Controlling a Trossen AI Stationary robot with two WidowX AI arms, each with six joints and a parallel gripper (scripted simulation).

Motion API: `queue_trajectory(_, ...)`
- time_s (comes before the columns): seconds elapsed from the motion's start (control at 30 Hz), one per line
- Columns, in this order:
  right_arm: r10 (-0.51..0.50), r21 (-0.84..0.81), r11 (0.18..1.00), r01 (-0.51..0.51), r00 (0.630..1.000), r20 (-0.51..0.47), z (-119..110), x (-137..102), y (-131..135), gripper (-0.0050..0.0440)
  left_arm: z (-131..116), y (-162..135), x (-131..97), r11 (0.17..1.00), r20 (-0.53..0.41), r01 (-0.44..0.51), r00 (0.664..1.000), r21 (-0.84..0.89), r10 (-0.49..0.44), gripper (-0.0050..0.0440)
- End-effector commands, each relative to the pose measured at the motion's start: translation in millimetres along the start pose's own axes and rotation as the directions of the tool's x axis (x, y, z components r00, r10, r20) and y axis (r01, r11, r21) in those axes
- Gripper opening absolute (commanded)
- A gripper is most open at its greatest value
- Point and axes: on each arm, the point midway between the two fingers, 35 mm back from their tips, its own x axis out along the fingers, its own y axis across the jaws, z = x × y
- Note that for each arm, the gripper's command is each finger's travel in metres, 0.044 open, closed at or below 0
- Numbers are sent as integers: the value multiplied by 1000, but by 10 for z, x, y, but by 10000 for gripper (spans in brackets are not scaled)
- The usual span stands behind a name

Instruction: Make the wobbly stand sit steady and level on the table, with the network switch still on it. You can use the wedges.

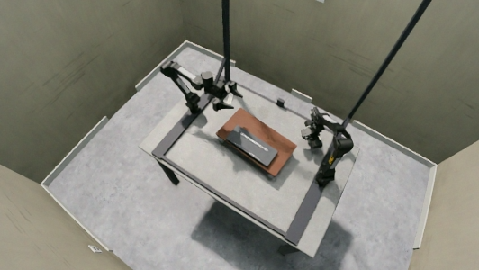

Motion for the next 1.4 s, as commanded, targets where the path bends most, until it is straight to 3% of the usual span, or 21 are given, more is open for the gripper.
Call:
queue_trajectory(0.0, 0, -1, 1000, 0, 999, 48, 193, -28, 6, 400, 1, -85, -204, 999, 1, 50, 999, 5, -50, -50)
queue_trajectory(1.0, 0, -1, 1000, 0, 999, 48, 193, -28, 6, 400, 6, -61, -584, 999, 1, 47, 999, 5, -47, -50)
queue_trajectory(1.23, 0, -1, 1000, 0, 999, 48, 193, -28, 6, 400, 575, -129, -1183, 926, 42, 258, 966, -277, -257, -50)
queue_trajectory(1.37, 0, -1, 1000, 0, 999, 48, 193, -28, 6, 400, 793, -75, -1398, 868, 74, 322, 945, -379, -318, -50)
